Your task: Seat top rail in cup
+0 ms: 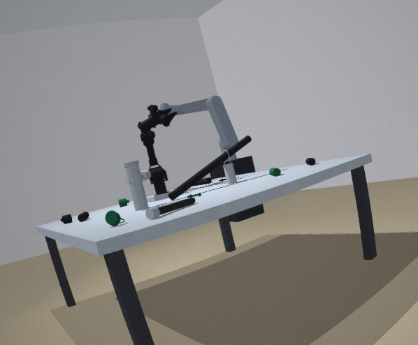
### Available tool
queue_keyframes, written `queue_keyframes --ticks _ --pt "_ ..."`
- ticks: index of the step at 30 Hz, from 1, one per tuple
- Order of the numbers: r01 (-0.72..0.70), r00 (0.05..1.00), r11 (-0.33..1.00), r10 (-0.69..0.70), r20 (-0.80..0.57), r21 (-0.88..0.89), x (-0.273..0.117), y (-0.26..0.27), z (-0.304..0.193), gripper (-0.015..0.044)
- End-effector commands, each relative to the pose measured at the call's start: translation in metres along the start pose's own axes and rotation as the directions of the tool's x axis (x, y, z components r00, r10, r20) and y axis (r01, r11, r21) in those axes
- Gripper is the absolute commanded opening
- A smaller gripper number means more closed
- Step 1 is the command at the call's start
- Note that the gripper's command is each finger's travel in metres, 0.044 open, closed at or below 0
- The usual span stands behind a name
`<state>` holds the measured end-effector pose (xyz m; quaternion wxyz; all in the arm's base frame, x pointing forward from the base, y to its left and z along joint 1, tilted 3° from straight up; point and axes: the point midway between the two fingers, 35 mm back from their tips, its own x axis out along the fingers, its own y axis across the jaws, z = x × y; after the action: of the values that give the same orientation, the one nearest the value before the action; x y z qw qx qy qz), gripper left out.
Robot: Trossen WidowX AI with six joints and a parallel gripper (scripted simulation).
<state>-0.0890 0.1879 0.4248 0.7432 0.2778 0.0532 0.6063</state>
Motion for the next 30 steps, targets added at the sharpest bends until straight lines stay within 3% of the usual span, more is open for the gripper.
queue_keyframes --ticks 1,8,16,22,30 --pt "-0.003 1.0 1.0 0.003 0.005 0.002 0.0 0.0 0.003 0.0426" --pt "-0.046 0.971 0.996 0.026 0.236 0.08 -0.005 -0.031 0.1 0.044" --pt "0.137 0.882 0.978 -0.194 0.429 0.16 -0.015 -0.123 0.182 0.044" --pt "0.358 0.788 0.899 -0.435 0.436 0.25 -0.023 -0.203 0.205 0.044" --pt "0.666 0.628 0.684 -0.73 0.271 0.299 -0.037 -0.299 0.191 0.044"
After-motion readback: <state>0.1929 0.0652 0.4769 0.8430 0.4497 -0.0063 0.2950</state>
